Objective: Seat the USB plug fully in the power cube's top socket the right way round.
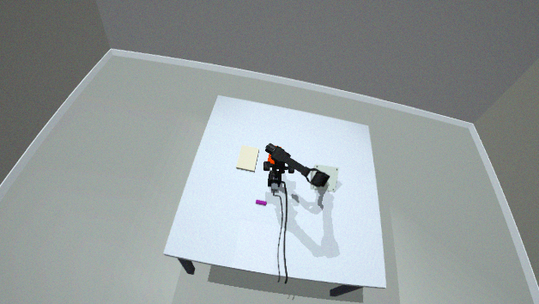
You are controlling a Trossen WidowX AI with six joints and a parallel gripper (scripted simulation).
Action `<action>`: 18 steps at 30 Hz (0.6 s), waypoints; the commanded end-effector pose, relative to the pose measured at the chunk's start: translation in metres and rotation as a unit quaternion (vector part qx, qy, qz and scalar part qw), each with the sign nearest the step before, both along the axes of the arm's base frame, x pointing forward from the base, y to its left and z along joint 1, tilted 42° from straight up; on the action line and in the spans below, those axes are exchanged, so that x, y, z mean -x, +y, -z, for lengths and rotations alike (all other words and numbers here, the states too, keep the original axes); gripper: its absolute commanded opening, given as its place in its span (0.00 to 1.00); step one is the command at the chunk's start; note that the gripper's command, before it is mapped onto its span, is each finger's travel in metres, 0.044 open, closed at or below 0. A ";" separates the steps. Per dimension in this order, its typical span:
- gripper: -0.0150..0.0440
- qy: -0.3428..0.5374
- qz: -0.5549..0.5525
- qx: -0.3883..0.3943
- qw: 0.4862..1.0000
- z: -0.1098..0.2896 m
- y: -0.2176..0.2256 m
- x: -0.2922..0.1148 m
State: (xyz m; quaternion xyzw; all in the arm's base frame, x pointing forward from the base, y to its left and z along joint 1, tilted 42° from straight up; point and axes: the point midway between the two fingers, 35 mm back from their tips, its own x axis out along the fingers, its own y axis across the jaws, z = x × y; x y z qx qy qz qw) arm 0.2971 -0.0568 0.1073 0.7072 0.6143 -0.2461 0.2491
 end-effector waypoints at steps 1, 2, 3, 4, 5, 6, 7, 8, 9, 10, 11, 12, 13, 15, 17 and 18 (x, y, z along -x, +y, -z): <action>0.25 0.000 0.003 -0.002 1.000 0.000 0.001 -0.001; 0.25 0.000 0.003 -0.002 1.000 0.000 0.001 -0.001; 0.25 0.000 0.003 -0.002 1.000 0.000 0.001 -0.001; 0.25 0.000 0.003 -0.002 1.000 0.000 0.001 -0.001; 0.25 0.000 0.003 -0.002 1.000 0.001 0.001 -0.001; 0.25 0.000 0.003 -0.002 1.000 0.001 0.001 -0.001; 0.25 0.000 0.003 -0.002 1.000 0.001 0.001 -0.001; 0.25 0.000 0.003 -0.002 1.000 0.001 0.001 -0.001; 0.25 0.000 0.003 -0.002 1.000 0.001 0.001 -0.001; 0.25 0.000 0.003 -0.002 1.000 0.001 0.002 -0.001; 0.25 0.000 0.003 -0.002 1.000 0.001 0.002 -0.001; 0.25 0.000 0.003 -0.002 1.000 0.001 0.002 -0.001; 0.25 0.000 0.003 -0.002 1.000 0.001 0.002 -0.001; 0.25 0.000 0.003 -0.002 1.000 0.001 0.002 -0.001; 0.25 0.000 0.003 -0.002 1.000 0.002 0.002 -0.001; 0.25 0.000 0.003 -0.002 1.000 0.002 0.002 -0.001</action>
